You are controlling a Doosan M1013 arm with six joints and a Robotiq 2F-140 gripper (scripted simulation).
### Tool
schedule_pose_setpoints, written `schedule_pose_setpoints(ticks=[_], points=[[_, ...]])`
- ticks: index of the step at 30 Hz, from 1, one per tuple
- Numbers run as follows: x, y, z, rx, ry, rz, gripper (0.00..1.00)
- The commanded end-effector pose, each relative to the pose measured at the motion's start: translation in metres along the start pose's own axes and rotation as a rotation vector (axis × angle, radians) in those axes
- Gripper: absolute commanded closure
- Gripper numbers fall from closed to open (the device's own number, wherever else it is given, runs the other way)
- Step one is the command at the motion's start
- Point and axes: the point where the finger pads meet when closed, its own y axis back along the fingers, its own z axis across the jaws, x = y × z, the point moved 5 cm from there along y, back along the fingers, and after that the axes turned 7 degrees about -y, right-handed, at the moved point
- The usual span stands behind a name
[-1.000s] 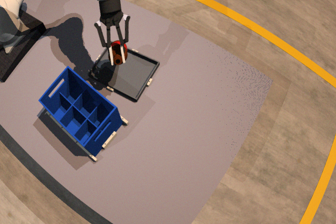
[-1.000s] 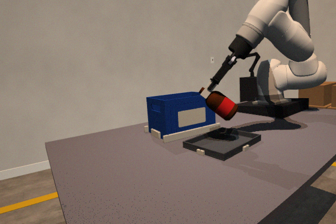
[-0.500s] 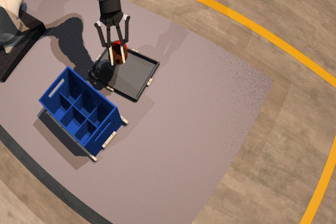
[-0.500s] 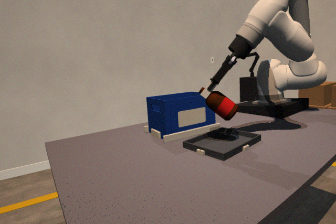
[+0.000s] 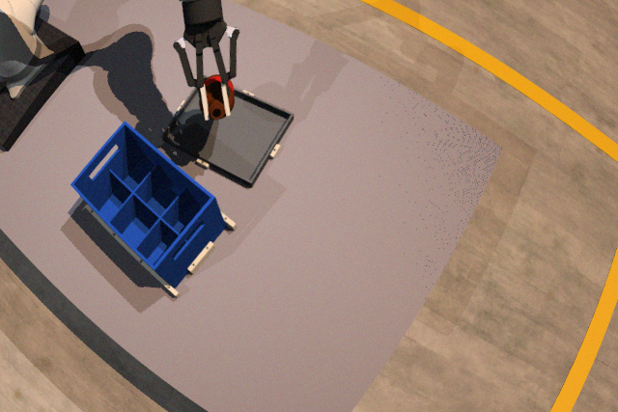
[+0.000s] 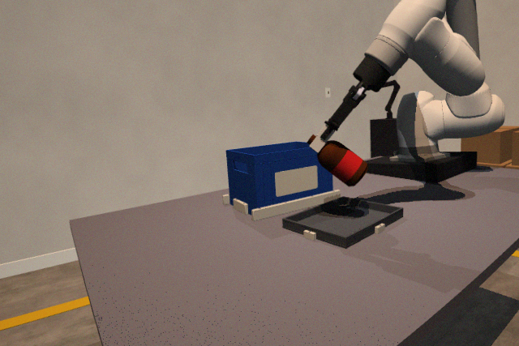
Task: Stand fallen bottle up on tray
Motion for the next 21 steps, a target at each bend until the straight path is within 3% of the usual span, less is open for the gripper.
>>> schedule_pose_setpoints(ticks=[1, 21], points=[[-0.0004, -0.0001, 0.0003, 0.000, 0.000, 0.006, 0.90], [-0.0080, -0.0012, 0.0022, 0.008, 0.001, 0.114, 0.90]])
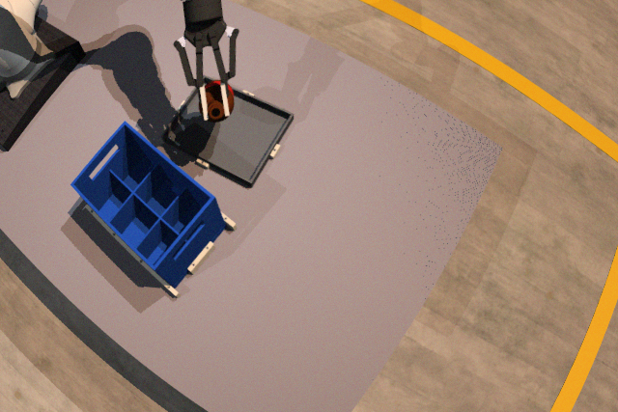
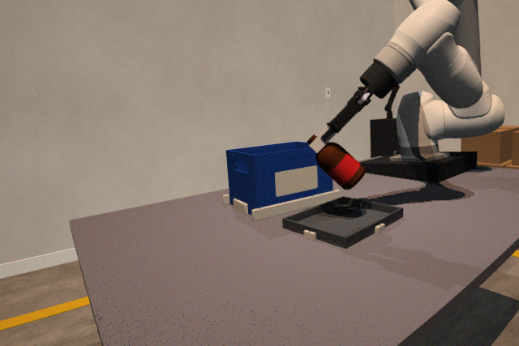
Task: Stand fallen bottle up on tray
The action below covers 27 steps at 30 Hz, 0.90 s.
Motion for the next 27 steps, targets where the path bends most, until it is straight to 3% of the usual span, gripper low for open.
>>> schedule_pose_setpoints(ticks=[1, 27], points=[[-0.0013, 0.0003, 0.0001, 0.004, -0.001, 0.020, 0.90], [-0.0044, 0.0015, -0.0008, 0.016, -0.002, 0.069, 0.90]])
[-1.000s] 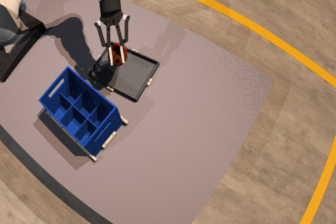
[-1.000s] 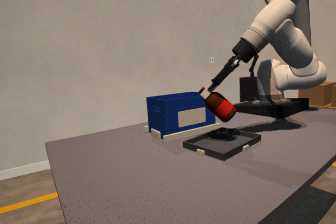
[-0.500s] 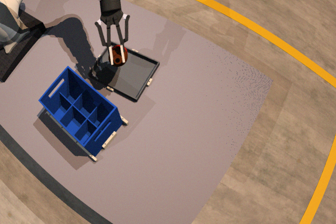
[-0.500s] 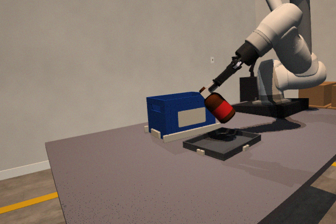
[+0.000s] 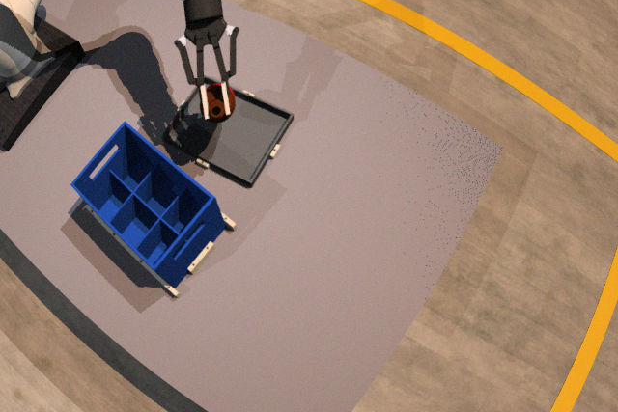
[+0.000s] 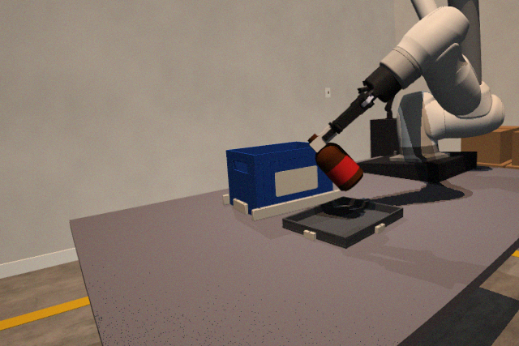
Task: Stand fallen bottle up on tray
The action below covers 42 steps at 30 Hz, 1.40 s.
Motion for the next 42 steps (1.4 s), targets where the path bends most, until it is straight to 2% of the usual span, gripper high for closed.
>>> schedule_pose_setpoints(ticks=[1, 42], points=[[0.0001, 0.0001, 0.0000, 0.000, 0.000, 0.000, 0.90], [-0.0019, -0.0006, 0.0010, -0.001, 0.001, 0.025, 0.90]])
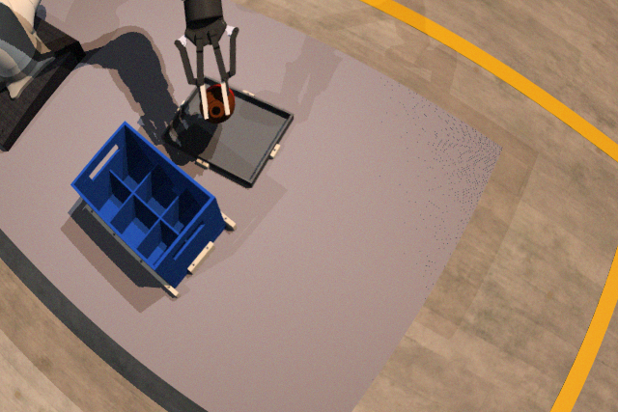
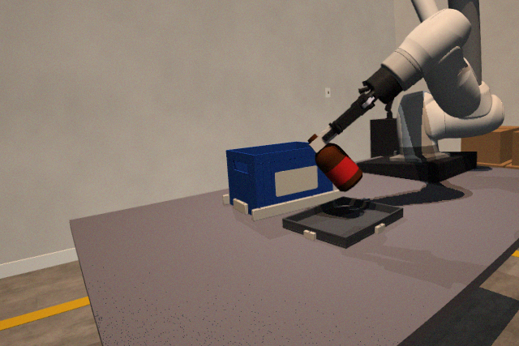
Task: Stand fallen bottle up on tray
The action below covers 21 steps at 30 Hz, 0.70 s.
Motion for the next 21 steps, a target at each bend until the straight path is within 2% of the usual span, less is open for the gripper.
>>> schedule_pose_setpoints(ticks=[1, 21], points=[[-0.0009, -0.0002, 0.0005, 0.000, 0.000, 0.013, 0.90], [-0.0081, -0.0005, 0.0015, 0.012, 0.000, 0.119, 0.90]])
